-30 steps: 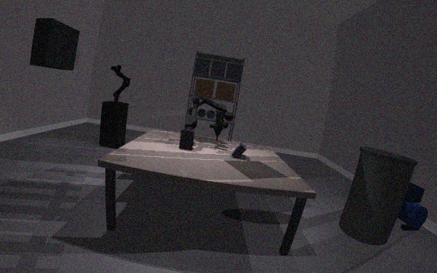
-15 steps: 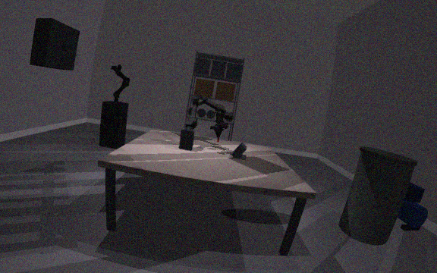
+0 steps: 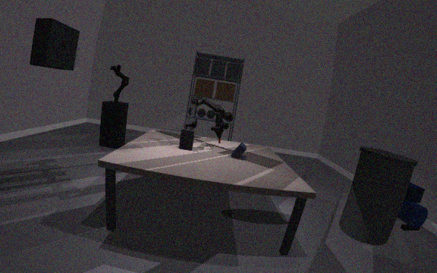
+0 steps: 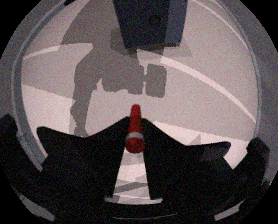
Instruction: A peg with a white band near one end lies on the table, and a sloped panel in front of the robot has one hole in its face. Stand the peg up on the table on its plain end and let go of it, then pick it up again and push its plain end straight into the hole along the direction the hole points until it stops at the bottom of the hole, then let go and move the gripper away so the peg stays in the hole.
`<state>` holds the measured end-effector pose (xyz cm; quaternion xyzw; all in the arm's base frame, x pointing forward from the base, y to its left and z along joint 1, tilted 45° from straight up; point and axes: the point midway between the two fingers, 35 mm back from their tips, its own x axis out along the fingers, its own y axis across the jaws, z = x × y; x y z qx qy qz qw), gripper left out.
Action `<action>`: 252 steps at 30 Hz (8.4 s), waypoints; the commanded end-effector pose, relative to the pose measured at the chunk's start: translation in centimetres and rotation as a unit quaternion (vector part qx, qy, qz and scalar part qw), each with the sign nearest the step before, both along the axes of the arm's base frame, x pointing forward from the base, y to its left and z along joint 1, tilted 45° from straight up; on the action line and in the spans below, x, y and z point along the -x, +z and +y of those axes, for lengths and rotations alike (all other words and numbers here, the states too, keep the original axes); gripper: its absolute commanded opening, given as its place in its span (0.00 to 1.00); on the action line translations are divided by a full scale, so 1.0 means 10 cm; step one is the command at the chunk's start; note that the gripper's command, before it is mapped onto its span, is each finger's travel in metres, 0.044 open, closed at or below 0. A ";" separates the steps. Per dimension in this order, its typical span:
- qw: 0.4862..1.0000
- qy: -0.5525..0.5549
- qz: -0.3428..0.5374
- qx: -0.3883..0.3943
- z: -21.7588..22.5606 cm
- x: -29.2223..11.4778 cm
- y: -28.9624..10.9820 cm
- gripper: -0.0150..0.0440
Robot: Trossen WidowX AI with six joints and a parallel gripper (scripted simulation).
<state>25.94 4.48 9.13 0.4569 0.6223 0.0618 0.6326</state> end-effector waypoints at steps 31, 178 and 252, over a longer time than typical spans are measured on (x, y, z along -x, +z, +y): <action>0.992 -0.008 -0.117 0.056 -0.19 -0.12 -0.26 0.25; 0.887 -0.064 -0.399 0.223 -0.52 -0.62 -0.65 0.25; 0.882 -0.067 -0.409 0.226 -0.43 -0.86 -0.76 0.25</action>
